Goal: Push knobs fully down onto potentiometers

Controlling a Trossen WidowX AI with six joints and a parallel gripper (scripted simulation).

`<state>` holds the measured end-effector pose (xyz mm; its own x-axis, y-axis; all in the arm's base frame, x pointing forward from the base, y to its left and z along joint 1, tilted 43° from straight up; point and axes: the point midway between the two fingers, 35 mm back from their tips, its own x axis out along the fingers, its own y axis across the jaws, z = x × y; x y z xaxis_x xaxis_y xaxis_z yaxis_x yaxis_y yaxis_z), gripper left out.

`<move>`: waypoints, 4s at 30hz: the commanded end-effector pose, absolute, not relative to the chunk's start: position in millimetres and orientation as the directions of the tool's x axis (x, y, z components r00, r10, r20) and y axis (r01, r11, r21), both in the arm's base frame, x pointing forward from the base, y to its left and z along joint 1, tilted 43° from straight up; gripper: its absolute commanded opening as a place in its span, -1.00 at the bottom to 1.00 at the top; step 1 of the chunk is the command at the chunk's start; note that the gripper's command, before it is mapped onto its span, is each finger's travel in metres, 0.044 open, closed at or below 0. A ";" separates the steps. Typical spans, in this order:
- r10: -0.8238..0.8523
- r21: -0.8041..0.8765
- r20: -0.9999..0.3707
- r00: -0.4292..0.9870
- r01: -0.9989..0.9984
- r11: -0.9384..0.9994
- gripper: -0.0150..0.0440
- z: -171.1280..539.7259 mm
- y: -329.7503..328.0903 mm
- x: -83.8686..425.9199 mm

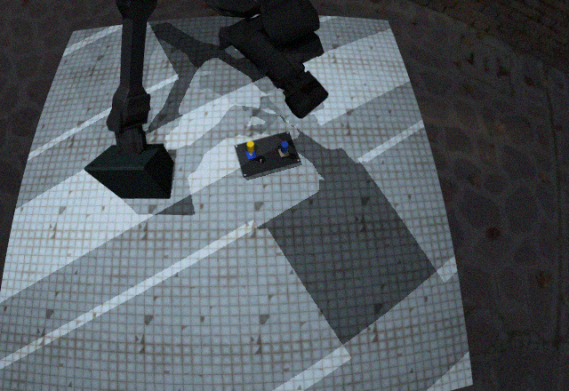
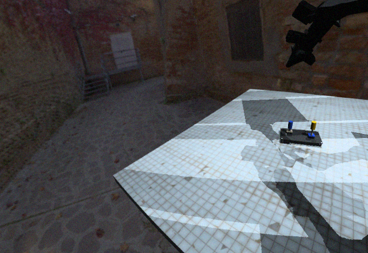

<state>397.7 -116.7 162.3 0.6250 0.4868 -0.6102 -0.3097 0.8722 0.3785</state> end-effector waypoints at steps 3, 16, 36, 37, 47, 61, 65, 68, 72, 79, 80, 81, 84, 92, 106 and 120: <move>0.558 0.498 -0.683 0.471 -0.259 0.828 -0.49 120.2 -79.6 376.8; 0.662 0.653 -0.743 0.097 -0.113 0.749 -0.49 59.4 -8.3 309.4; 0.673 0.670 -0.740 0.019 -0.080 0.738 -0.49 35.0 18.7 294.1; 0.673 0.670 -0.740 0.019 -0.080 0.738 -0.49 34.1 19.6 294.1; 0.673 0.670 -0.739 0.019 -0.081 0.738 -0.49 22.2 30.6 294.3; 0.673 0.670 -0.739 0.019 -0.081 0.738 -0.49 21.4 31.4 294.3; 0.673 0.670 -0.739 0.019 -0.081 0.738 -0.49 20.6 32.1 294.3; 0.673 0.670 -0.739 0.019 -0.081 0.738 -0.49 20.0 32.6 294.4; 0.673 0.670 -0.739 0.019 -0.081 0.738 -0.49 19.2 33.4 294.4; 0.673 0.670 -0.739 0.019 -0.081 0.738 -0.49 17.9 34.6 294.4; 0.673 0.670 -0.739 0.019 -0.081 0.738 -0.49 17.7 34.8 294.4; 0.673 0.670 -0.739 0.019 -0.081 0.738 -0.49 17.5 35.0 294.4; 0.673 0.670 -0.739 0.019 -0.081 0.738 -0.49 18.3 34.3 294.4; 0.673 0.670 -0.739 0.019 -0.081 0.738 -0.49 18.4 34.1 294.4; 0.674 0.670 -0.739 0.019 -0.081 0.738 -0.49 13.0 39.2 294.5; 0.674 0.671 -0.739 0.019 -0.081 0.737 -0.49 7.6 44.1 294.6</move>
